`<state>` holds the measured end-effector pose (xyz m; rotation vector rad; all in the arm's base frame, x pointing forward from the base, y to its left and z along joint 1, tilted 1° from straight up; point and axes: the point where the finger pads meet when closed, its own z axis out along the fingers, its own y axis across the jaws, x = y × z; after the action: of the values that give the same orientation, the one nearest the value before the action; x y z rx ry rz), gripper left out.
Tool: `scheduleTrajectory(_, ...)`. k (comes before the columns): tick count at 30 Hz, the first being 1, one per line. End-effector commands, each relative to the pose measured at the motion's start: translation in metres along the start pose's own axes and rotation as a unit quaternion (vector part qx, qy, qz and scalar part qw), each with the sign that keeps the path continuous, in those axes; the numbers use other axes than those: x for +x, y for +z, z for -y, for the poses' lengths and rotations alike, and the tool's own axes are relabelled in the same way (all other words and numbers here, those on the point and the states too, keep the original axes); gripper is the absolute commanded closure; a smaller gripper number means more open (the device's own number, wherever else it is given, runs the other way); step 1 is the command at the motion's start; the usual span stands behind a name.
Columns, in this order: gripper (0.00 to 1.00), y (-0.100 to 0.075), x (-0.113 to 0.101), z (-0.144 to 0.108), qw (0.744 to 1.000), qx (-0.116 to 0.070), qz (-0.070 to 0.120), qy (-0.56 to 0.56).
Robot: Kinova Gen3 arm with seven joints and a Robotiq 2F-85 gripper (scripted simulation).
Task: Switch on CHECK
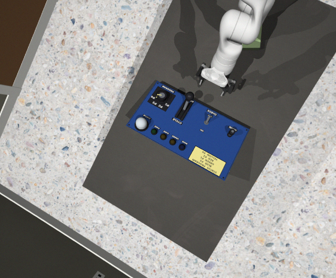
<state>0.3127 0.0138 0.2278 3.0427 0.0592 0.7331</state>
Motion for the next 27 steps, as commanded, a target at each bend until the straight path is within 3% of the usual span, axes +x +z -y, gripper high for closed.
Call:
scheduleTrajectory(1, 0.00, 0.001, 0.002, -0.020, 1.000, 0.014, 0.002, -0.002)
scheduleTrajectory(27, 0.00, 0.002, -0.009, -0.110, 1.000, 0.013, -0.009, -0.003)
